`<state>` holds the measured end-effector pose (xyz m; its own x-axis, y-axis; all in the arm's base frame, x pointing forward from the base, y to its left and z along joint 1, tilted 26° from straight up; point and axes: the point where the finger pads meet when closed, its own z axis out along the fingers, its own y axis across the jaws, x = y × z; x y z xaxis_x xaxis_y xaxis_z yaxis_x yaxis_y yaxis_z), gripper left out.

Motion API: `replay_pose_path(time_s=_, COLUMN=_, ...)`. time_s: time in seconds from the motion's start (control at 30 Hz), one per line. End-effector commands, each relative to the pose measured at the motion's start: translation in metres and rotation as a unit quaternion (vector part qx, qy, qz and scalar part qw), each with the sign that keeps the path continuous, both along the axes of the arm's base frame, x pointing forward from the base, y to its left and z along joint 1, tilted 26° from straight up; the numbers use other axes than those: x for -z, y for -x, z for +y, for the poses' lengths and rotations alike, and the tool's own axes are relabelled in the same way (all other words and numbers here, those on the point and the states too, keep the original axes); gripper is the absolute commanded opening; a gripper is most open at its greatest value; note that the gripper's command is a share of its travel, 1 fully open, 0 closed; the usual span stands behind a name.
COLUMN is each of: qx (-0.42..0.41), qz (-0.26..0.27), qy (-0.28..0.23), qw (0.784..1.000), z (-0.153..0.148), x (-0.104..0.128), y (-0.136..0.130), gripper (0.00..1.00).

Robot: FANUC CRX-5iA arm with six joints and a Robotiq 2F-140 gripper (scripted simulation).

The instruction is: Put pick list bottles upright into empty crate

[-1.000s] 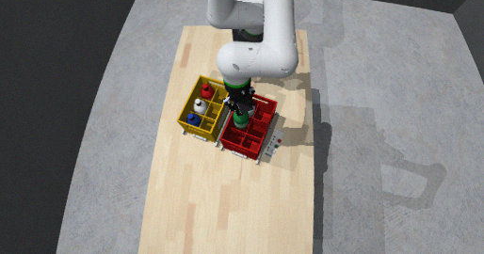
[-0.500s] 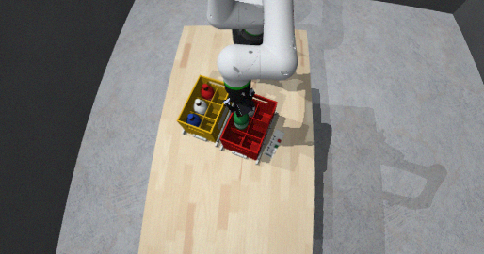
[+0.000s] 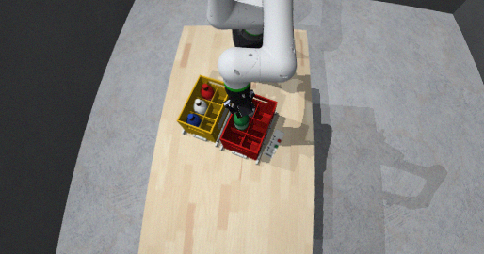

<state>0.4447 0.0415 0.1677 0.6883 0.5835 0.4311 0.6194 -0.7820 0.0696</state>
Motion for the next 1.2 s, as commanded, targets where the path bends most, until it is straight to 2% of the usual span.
replay_pose_path(time_s=0.0, qx=0.000, qz=-0.001, qy=0.000, qw=1.000, z=0.000, x=0.002, y=-0.001, gripper=0.10)
replay_pose_path(time_s=1.17, qx=0.000, qz=-0.001, qy=0.000, qw=1.000, z=0.007, x=0.030, y=-0.013, gripper=0.10)
